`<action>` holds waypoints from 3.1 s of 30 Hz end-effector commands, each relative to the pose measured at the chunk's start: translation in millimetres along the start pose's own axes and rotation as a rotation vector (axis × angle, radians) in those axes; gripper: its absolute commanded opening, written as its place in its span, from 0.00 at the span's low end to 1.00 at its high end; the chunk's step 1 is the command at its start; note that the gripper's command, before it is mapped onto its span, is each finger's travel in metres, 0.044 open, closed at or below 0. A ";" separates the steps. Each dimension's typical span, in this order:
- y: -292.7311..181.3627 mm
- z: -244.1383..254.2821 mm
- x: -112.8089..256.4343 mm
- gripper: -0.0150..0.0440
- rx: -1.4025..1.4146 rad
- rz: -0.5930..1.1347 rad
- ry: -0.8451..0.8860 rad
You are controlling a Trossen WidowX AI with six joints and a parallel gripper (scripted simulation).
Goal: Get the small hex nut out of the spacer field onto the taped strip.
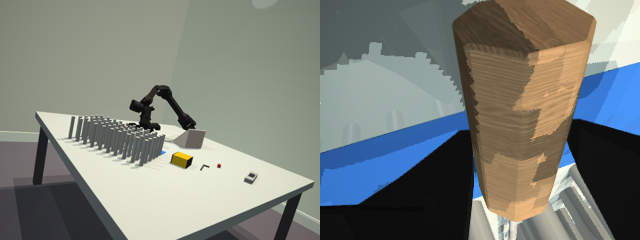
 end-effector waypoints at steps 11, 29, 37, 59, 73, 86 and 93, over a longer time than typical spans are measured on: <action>11.2 3.3 5.2 0.25 0.002 -0.008 0.003; 21.2 5.1 10.5 0.25 0.002 -0.008 0.004; 26.0 5.9 12.8 0.25 0.002 -0.008 0.004; 38.7 8.1 18.9 0.25 0.002 -0.009 0.006; 47.0 9.3 22.6 0.25 0.002 -0.010 0.006; 54.7 10.5 26.1 0.25 0.003 -0.010 0.007; 58.9 11.1 28.0 0.25 0.003 -0.011 0.007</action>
Point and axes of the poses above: the point midway between the two fingers, 35 mm back from their tips, its own x axis back along the fingers, its own z axis across the jaws, y = z × x, the point moved 5 cm from there along x, back along the fingers, and after that the axes turned 10 degrees about -x, right-handed, at the moved point
